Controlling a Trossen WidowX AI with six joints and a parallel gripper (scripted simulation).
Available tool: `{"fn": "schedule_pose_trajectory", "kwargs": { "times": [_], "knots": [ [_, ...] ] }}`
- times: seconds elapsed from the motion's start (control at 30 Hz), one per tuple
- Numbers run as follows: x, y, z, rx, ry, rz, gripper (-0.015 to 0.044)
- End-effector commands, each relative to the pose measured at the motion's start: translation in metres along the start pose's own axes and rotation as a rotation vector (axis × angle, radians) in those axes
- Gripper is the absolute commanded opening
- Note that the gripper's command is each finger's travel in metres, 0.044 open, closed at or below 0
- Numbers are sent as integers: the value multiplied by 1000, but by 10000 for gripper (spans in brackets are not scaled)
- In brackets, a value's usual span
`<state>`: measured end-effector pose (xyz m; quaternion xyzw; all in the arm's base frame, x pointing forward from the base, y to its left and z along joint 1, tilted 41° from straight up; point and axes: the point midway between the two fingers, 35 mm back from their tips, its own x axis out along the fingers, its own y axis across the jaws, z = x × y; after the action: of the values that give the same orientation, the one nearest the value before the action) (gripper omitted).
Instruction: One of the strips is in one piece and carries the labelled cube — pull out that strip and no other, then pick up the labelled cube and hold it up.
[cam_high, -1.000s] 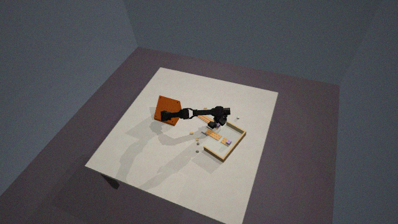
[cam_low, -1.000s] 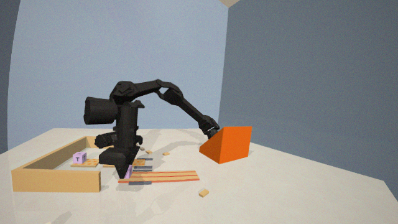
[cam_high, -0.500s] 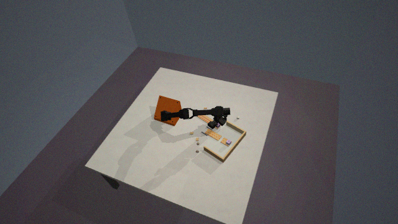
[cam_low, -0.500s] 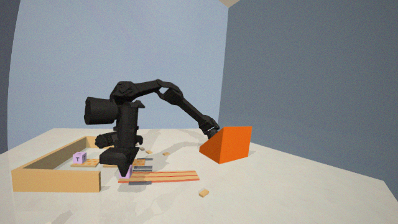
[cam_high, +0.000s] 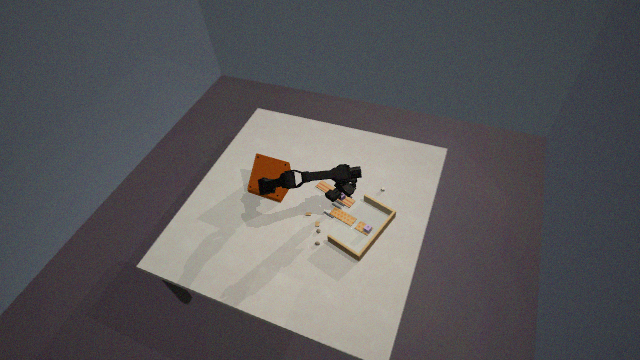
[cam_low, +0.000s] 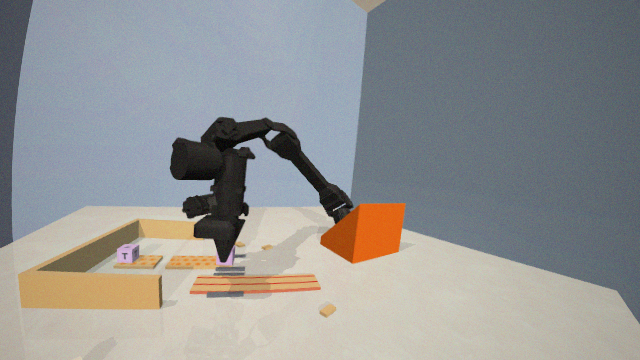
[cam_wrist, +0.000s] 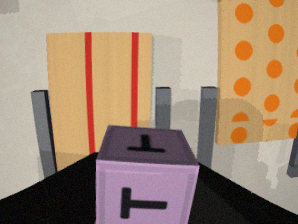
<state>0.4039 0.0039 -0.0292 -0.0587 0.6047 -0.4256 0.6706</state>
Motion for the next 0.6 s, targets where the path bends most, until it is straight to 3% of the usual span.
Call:
{"fn": "schedule_pose_trajectory", "kwargs": {
  "times": [0.0,0.57],
  "knots": [
    [-8,-6,-10,0,3,3,0],
    [-11,-30,-49,-3,5,2,0]
  ]
}}
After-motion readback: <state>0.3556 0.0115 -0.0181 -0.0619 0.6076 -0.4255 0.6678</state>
